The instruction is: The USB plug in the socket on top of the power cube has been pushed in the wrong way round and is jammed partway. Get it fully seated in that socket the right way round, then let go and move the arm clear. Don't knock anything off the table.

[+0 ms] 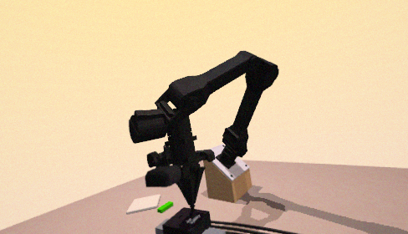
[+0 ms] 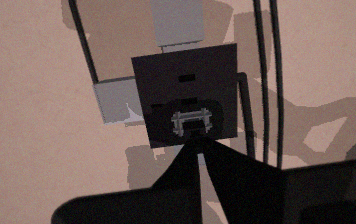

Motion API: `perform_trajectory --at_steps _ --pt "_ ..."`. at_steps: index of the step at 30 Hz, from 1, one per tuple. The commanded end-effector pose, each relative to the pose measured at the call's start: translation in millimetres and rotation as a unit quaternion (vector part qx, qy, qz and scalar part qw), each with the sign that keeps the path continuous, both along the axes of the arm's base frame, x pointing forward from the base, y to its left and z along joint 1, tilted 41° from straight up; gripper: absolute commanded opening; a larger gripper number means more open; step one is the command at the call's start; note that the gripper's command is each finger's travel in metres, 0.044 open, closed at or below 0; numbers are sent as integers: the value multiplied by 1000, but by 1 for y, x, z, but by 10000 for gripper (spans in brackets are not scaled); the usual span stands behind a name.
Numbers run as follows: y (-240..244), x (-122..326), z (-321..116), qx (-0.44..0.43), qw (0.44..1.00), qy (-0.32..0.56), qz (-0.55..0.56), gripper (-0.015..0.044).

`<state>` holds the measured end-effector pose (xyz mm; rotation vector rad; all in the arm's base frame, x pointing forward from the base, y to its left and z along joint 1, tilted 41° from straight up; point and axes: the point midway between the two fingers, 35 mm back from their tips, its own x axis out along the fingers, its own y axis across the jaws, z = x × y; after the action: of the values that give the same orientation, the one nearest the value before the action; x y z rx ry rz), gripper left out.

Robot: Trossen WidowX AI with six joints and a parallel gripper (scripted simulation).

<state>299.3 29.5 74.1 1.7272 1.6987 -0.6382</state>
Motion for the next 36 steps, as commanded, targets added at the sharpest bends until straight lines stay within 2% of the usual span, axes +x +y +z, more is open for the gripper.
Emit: perform_trajectory --at_steps 1,36 --pt "1 0 -1 2 1000 1 -1 0" --pt "3 1 -4 2 1000 1 -1 0"
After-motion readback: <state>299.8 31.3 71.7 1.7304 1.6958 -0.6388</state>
